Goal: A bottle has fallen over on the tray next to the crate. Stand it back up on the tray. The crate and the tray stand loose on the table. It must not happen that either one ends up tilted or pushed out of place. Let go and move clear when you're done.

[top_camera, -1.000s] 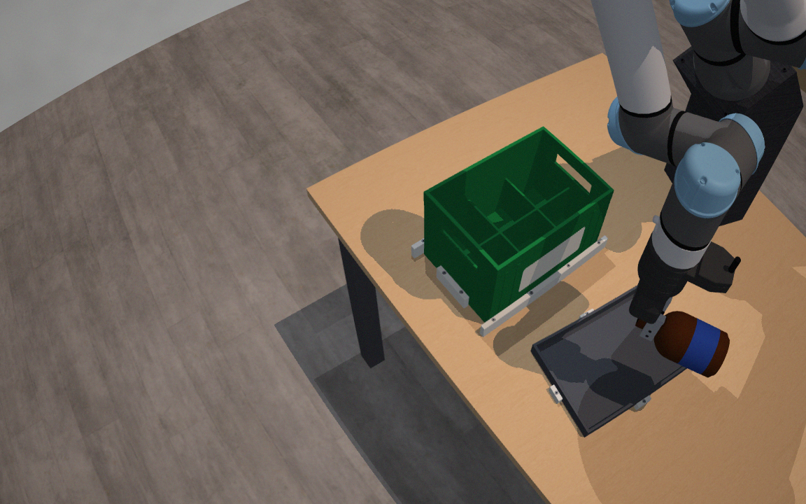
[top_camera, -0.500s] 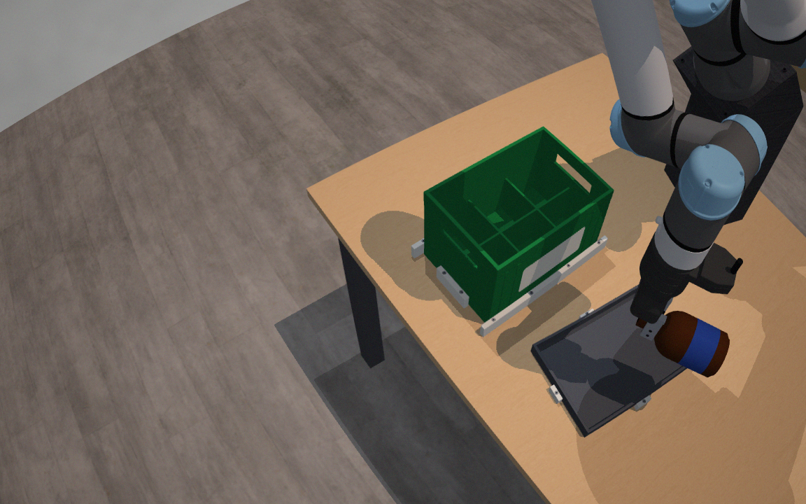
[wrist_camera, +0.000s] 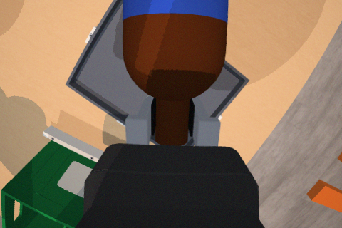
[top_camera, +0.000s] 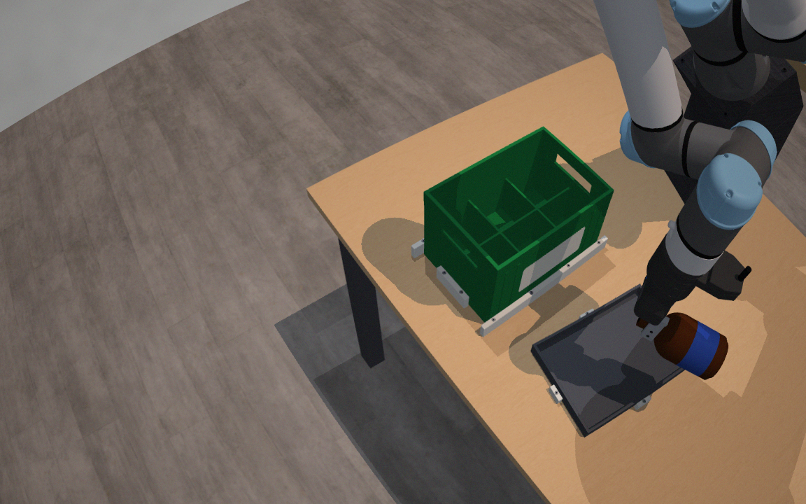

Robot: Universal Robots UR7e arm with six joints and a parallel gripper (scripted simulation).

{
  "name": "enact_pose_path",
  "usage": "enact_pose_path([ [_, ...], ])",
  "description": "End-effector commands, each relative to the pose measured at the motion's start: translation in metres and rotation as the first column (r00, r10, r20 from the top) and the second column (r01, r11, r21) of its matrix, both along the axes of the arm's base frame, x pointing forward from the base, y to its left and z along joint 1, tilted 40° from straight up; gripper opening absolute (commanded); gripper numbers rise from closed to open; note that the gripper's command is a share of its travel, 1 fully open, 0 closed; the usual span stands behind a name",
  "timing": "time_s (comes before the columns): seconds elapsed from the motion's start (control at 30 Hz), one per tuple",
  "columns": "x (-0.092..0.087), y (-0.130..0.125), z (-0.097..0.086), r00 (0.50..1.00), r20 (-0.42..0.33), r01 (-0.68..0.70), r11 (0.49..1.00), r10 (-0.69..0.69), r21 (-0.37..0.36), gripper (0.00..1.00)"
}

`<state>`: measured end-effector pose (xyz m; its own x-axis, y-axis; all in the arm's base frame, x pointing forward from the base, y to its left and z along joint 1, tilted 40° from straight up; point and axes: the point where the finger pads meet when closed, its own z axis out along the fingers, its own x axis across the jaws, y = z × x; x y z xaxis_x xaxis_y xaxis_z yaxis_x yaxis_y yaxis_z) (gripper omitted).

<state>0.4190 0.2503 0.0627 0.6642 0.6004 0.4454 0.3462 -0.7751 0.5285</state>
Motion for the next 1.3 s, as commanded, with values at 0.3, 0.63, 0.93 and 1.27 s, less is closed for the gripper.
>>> enact_pose_path([
  [0.3, 0.0011, 0.0011, 0.003, 0.998, 0.055, 0.037, 0.998, -0.034, -0.045, 0.0],
  [0.63, 0.0003, 0.0007, 0.0028, 0.998, 0.058, 0.039, 0.998, -0.037, -0.049, 0.0],
  [0.93, 0.0006, 0.0003, 0.0031, 0.998, 0.058, 0.04, 0.998, -0.037, -0.049, 0.0],
  [1.27, 0.0006, 0.0003, 0.003, 0.998, 0.058, 0.04, 0.998, -0.037, -0.049, 0.0],
])
